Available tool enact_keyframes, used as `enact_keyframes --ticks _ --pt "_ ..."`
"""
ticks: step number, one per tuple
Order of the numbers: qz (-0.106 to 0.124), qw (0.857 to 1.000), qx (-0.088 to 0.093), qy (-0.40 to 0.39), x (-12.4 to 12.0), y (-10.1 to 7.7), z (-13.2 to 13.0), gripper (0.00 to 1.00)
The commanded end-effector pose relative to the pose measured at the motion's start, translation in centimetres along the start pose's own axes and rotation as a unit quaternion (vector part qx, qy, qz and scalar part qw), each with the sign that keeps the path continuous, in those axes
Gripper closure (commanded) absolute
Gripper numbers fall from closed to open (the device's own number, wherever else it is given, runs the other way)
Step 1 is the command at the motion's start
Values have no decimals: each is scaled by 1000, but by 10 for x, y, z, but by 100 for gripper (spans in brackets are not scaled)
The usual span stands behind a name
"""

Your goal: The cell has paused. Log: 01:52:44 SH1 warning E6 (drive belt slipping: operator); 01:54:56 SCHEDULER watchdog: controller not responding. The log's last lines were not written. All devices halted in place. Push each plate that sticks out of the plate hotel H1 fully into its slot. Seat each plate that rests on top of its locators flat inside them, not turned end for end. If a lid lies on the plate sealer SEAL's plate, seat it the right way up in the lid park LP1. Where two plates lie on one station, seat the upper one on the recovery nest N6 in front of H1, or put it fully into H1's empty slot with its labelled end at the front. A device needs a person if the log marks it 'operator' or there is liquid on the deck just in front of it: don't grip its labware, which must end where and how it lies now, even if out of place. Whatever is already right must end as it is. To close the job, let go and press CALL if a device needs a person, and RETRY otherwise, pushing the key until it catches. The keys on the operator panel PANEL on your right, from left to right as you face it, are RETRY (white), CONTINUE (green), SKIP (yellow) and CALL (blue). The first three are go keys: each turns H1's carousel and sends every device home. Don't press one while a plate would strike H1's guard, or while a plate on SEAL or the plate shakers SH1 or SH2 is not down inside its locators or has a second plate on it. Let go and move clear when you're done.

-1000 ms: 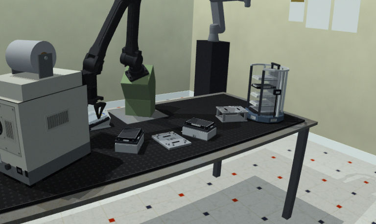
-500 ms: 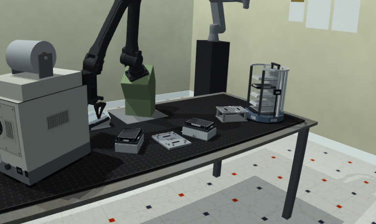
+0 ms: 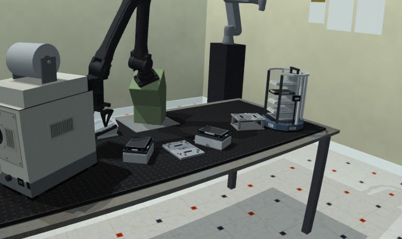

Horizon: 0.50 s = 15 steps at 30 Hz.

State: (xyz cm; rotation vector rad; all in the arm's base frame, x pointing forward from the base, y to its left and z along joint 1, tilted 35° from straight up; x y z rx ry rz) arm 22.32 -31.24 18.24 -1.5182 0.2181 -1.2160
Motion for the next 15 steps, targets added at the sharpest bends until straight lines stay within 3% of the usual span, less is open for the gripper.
enact_keyframes --ticks 1,15 --pt "7 1000 2 4 -4 9 2 16" --pt "16 1000 1 7 -7 4 0 16"
Point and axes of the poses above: the point where the finger pads meet when closed, its own y axis out along the fingers, its own z axis across the jaws, x = y × z, the point moved 7 cm from there along -y, back along the fingers, and after that the axes turned 2 degrees about -y, right-handed, at the moved point
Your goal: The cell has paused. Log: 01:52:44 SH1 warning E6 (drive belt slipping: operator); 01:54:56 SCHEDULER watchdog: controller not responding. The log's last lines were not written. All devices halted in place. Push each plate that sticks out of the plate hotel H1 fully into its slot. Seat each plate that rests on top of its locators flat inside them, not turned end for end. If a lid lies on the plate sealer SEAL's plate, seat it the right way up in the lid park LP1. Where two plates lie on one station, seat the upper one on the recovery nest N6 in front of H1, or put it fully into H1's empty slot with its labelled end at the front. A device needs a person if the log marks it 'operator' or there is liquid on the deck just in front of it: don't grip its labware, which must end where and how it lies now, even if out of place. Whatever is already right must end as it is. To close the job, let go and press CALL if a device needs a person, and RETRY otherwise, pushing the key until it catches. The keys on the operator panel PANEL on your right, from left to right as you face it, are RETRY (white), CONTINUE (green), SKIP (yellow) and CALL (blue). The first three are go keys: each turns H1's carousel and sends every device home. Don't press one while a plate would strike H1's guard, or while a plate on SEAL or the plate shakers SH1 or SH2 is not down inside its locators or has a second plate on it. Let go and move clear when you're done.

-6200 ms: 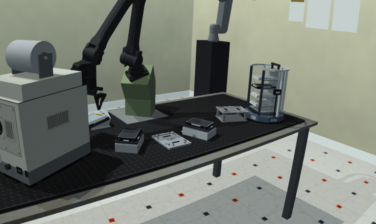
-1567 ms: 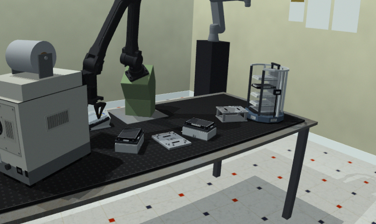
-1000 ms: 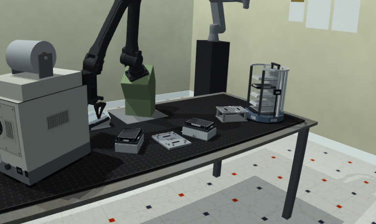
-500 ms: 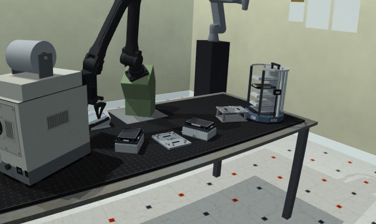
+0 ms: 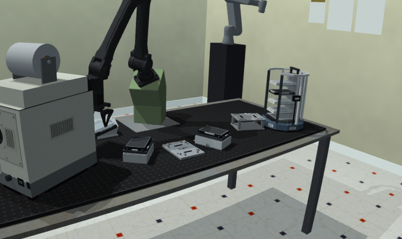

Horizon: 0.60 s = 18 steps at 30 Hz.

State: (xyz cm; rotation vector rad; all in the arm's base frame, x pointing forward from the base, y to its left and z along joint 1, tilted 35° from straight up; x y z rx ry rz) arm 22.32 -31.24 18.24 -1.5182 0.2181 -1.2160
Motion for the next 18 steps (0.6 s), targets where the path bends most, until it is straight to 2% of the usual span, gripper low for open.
enact_keyframes --ticks 1,8,18 --pt "16 1000 1 7 -7 4 0 16" --pt "0 1000 0 5 -1 -7 1 16" --pt "-5 1000 -1 4 3 -11 -1 16"
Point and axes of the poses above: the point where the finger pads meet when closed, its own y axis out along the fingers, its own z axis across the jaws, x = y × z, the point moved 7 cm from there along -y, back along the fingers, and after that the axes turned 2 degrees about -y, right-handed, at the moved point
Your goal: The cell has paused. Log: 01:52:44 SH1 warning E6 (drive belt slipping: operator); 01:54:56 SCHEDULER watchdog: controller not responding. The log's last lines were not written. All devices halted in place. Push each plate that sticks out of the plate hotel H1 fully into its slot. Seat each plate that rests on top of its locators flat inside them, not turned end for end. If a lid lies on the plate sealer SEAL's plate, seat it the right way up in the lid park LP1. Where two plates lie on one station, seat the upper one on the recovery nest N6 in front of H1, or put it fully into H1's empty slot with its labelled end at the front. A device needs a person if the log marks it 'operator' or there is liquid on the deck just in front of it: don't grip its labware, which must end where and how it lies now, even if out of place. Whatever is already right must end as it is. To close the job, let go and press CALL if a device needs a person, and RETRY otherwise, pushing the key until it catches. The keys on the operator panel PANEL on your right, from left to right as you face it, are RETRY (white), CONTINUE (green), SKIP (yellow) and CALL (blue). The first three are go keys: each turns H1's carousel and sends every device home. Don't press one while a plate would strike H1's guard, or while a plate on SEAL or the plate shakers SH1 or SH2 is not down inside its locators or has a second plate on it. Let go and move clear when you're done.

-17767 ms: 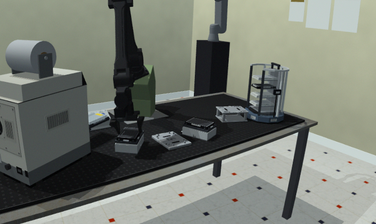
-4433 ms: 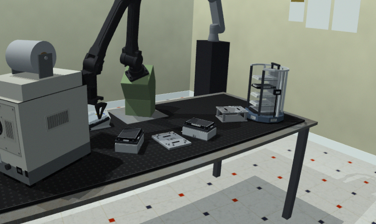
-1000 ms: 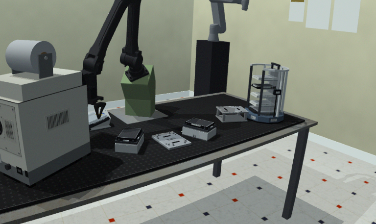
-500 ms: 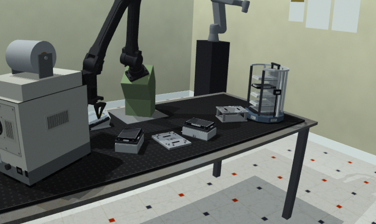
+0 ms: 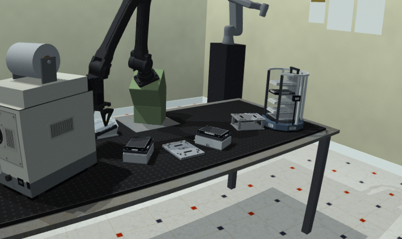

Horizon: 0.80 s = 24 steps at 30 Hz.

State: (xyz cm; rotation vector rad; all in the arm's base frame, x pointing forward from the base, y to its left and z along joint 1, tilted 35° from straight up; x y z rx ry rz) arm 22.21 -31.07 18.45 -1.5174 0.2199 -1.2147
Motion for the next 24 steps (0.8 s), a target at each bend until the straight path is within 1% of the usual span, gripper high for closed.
enact_keyframes --ticks 1,5,10,13,18,22,24 --pt "1 1000 -2 5 2 -5 -3 16" --pt "-7 1000 -2 3 6 -10 -3 16" --pt "-9 1000 -2 1 10 -12 -3 16" --pt "-15 1000 -2 -1 14 -16 -3 16" --pt "-11 1000 -1 -2 15 -13 -2 16" --pt "-18 1000 -2 -3 18 -19 -2 16" --pt "-17 1000 -2 -4 18 -19 -2 16"
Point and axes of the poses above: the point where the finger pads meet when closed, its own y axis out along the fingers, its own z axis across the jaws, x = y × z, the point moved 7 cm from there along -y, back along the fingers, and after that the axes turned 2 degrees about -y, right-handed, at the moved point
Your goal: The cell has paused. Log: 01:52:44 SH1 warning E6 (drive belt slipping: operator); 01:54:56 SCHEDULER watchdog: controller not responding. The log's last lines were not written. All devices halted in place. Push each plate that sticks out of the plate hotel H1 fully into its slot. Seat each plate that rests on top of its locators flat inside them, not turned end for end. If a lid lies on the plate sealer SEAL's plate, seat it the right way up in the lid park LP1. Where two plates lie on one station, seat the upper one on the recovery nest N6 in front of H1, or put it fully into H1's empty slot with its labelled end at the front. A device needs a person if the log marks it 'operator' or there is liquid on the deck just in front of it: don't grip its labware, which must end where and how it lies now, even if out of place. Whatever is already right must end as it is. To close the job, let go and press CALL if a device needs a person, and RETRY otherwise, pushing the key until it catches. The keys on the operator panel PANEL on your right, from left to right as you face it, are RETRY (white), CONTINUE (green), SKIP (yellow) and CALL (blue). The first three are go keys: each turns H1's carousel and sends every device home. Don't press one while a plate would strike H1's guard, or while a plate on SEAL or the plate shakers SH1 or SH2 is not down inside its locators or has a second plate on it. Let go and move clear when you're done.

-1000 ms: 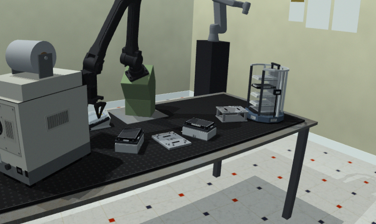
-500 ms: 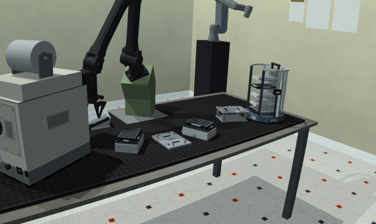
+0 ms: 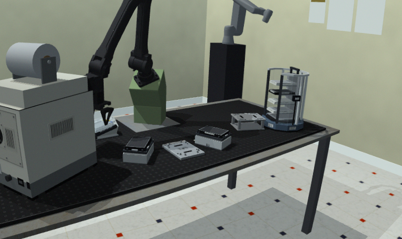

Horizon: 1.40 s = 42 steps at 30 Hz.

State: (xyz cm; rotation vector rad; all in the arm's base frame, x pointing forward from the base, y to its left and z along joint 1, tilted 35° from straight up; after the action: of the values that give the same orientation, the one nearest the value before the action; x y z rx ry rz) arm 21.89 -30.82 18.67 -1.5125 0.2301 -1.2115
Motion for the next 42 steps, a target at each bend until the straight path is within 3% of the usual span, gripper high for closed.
enact_keyframes --ticks 1,10,11,16,27,28,32,33,34,42 --pt "-21 1000 -2 -6 20 -15 -2 16" --pt "-21 1000 -2 -6 20 -16 -2 16" --pt "-12 1000 -1 -6 16 -11 -1 16" --pt "-23 1000 -2 -7 21 -20 -1 16" --pt "-23 1000 -2 -6 22 -22 -2 16" --pt "-12 1000 -1 -6 19 -15 -2 16" --pt "-19 1000 -2 -6 21 -21 -2 16" --pt "-12 1000 0 -3 13 -14 0 16" --pt "-24 1000 -2 -6 21 -25 -2 16" --pt "-25 1000 -3 -6 23 -34 -2 16"
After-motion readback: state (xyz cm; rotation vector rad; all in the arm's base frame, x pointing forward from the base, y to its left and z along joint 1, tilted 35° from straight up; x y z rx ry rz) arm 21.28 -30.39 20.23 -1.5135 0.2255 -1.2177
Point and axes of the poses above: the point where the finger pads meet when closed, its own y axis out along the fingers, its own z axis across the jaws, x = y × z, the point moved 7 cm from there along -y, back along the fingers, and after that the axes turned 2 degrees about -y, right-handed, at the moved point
